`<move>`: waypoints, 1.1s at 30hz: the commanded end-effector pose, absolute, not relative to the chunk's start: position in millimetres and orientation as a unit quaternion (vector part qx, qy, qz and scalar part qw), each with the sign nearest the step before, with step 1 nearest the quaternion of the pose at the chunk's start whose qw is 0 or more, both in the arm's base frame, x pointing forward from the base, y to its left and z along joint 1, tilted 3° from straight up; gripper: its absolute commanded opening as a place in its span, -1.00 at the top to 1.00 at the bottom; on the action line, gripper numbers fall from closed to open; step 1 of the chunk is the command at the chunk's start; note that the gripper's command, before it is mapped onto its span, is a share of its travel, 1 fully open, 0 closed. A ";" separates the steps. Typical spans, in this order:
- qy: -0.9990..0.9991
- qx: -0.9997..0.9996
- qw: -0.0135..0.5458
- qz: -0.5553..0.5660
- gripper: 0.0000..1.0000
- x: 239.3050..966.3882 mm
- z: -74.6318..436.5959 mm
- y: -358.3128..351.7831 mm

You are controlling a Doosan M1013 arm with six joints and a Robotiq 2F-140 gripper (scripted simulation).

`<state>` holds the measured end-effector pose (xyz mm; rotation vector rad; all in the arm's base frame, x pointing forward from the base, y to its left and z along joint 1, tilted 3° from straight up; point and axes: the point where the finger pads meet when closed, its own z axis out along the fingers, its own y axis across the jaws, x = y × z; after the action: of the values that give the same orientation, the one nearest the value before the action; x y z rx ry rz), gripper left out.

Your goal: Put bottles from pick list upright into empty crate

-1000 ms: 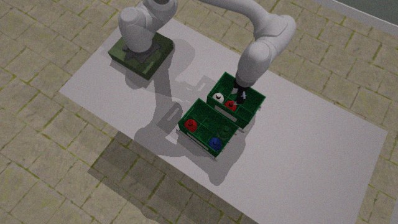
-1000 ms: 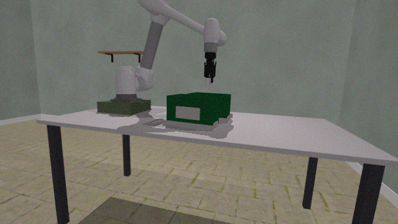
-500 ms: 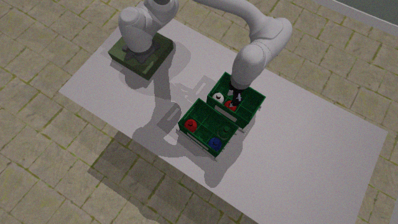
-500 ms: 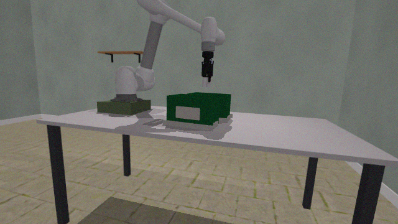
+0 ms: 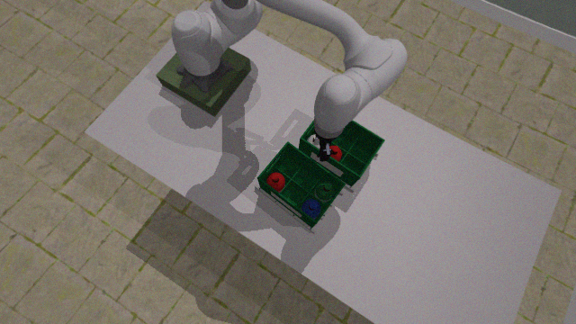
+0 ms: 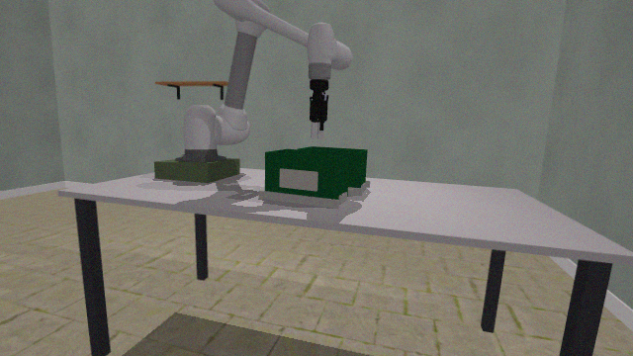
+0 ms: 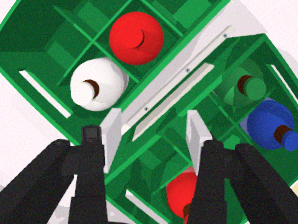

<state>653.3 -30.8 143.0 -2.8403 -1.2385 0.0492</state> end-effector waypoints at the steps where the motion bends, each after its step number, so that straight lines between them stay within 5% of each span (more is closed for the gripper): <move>1: -0.401 -0.916 0.019 0.015 0.24 644.2 143.5 -51.2; 33: -0.401 -0.916 0.019 0.015 0.24 587.0 143.0 -178.9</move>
<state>594.5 -163.8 142.7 -2.8400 -1.2369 0.0465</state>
